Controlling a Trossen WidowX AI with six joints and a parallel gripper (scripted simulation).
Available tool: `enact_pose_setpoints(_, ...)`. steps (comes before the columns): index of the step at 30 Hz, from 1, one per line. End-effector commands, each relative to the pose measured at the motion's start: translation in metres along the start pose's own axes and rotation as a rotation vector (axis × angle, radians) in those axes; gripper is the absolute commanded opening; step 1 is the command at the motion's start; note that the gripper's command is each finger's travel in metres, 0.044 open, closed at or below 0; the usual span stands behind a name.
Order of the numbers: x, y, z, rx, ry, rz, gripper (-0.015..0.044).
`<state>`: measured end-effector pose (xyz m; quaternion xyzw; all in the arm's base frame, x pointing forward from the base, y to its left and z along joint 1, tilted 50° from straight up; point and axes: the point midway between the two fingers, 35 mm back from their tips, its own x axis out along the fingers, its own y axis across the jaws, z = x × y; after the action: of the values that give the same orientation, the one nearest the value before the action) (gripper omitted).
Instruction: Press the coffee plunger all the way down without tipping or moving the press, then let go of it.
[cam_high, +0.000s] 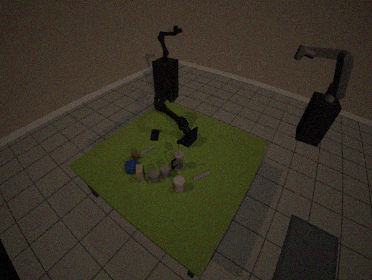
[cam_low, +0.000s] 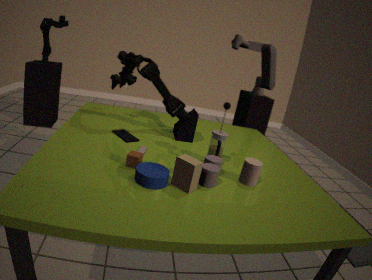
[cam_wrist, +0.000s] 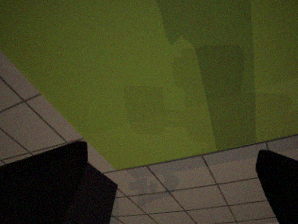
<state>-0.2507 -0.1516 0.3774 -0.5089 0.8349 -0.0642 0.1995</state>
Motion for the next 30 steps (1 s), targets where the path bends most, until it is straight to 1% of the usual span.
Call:
enact_pose_setpoints(1, 0.001, -0.001, 0.000, -0.004, -0.001, -0.002, 0.0426)
enact_pose_setpoints(2, 0.003, -0.002, 0.001, -0.017, -0.006, -0.008, 0.0440)
enact_pose_setpoints(7, 0.027, -0.029, 0.011, -0.155, -0.057, -0.095, 0.0440)
enact_pose_setpoints(13, 0.064, -0.091, 0.037, -0.431, -0.132, -0.281, 0.0440)
enact_pose_setpoints(18, 0.081, -0.141, 0.063, -0.661, -0.161, -0.416, 0.0440)
enact_pose_setpoints(20, 0.085, -0.163, 0.075, -0.765, -0.163, -0.477, 0.0440)
enact_pose_setpoints(24, 0.088, -0.212, 0.091, -0.986, -0.104, -0.612, 0.0440)
enact_pose_setpoints(26, 0.084, -0.235, 0.104, -1.022, -0.082, -0.687, 0.0440)
enact_pose_setpoints(30, 0.080, -0.263, 0.124, -1.155, -0.053, -0.778, 0.0440)
